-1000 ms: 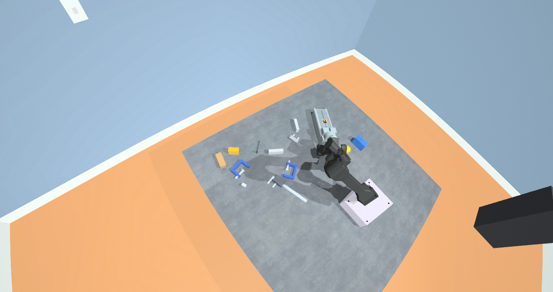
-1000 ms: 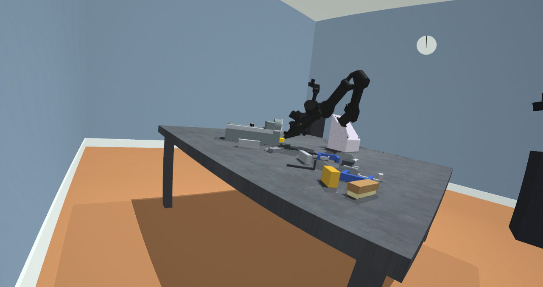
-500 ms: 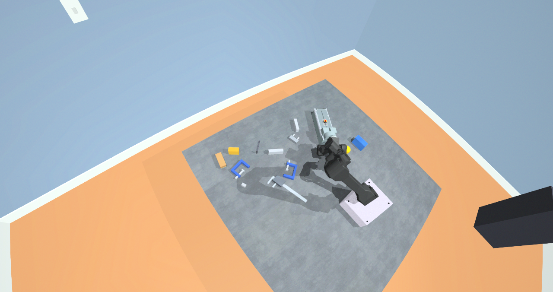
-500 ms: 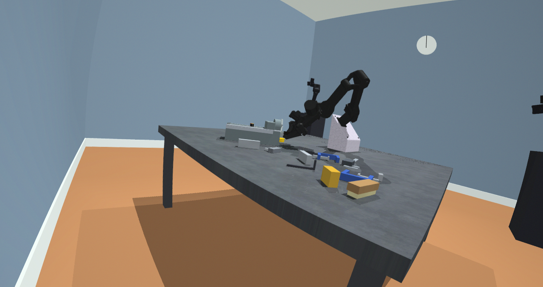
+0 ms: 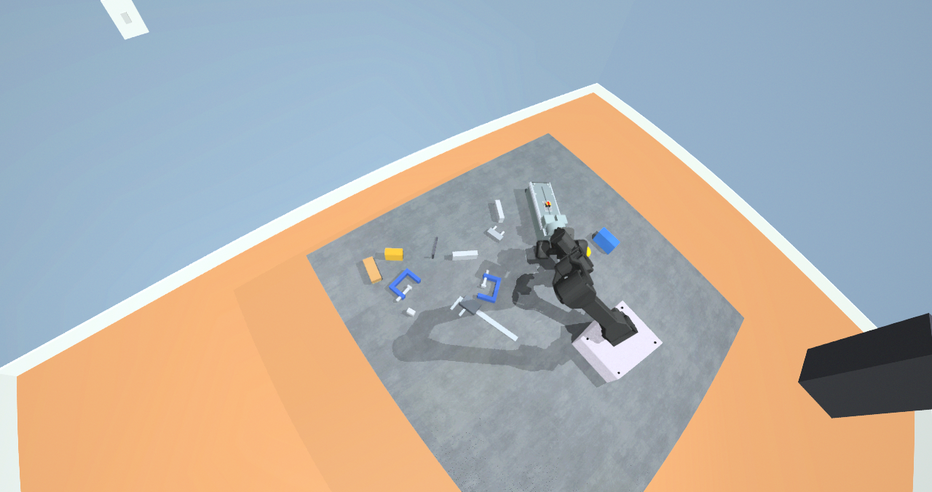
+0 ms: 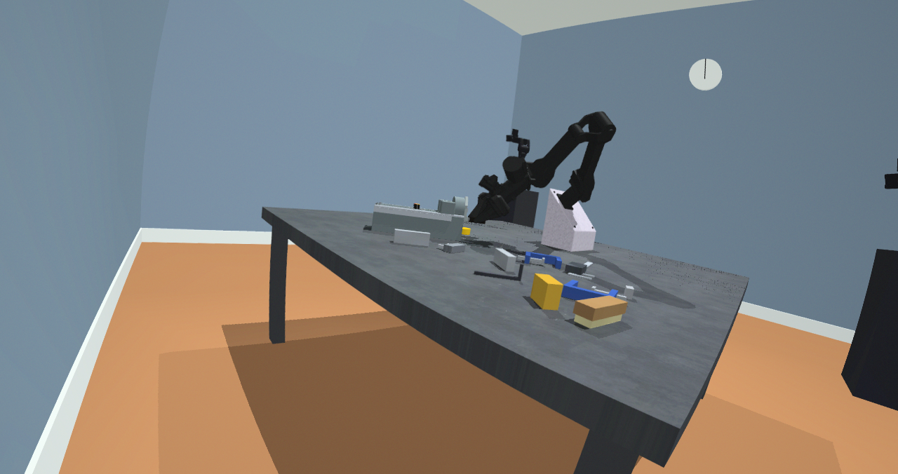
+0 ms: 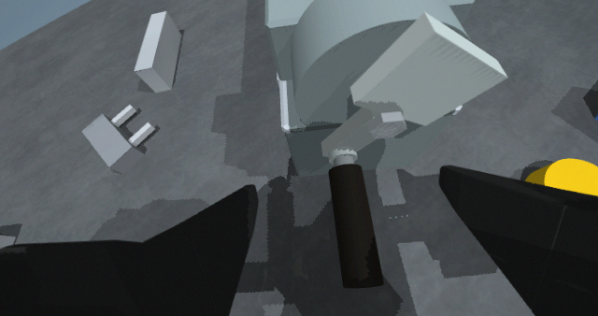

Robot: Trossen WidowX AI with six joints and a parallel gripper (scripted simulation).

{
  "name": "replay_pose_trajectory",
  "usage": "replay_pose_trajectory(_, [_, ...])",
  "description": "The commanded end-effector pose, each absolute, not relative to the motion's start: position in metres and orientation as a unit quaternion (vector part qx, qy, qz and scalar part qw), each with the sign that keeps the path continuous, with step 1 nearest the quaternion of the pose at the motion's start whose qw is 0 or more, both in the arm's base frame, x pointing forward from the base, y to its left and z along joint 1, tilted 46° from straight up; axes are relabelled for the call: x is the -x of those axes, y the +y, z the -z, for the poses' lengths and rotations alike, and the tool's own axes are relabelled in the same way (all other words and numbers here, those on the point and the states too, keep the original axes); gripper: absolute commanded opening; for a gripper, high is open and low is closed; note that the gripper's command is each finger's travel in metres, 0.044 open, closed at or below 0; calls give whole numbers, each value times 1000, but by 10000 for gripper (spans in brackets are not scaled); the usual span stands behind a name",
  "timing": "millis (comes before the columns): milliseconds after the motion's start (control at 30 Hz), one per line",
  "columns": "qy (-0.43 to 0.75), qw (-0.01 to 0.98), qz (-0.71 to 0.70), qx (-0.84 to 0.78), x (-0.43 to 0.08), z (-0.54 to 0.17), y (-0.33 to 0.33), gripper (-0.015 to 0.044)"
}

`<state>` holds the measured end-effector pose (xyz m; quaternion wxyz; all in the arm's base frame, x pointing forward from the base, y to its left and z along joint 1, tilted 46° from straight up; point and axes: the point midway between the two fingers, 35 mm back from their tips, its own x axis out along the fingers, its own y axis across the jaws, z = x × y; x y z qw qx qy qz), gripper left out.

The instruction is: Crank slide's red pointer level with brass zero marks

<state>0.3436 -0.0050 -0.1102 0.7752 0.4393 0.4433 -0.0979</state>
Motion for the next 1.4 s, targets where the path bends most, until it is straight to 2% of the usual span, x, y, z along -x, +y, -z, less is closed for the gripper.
replay_pose_trajectory(0, [441,777,97,-439,-345,98,-17,440])
replay_pose_trajectory(200, [441,777,97,-439,-345,88,-28,440])
replay_pose_trajectory(667, [441,777,100,-438,-344,16,-102,440])
replay_pose_trajectory(1367, [461,803,18,-377,-408,60,-159,440])
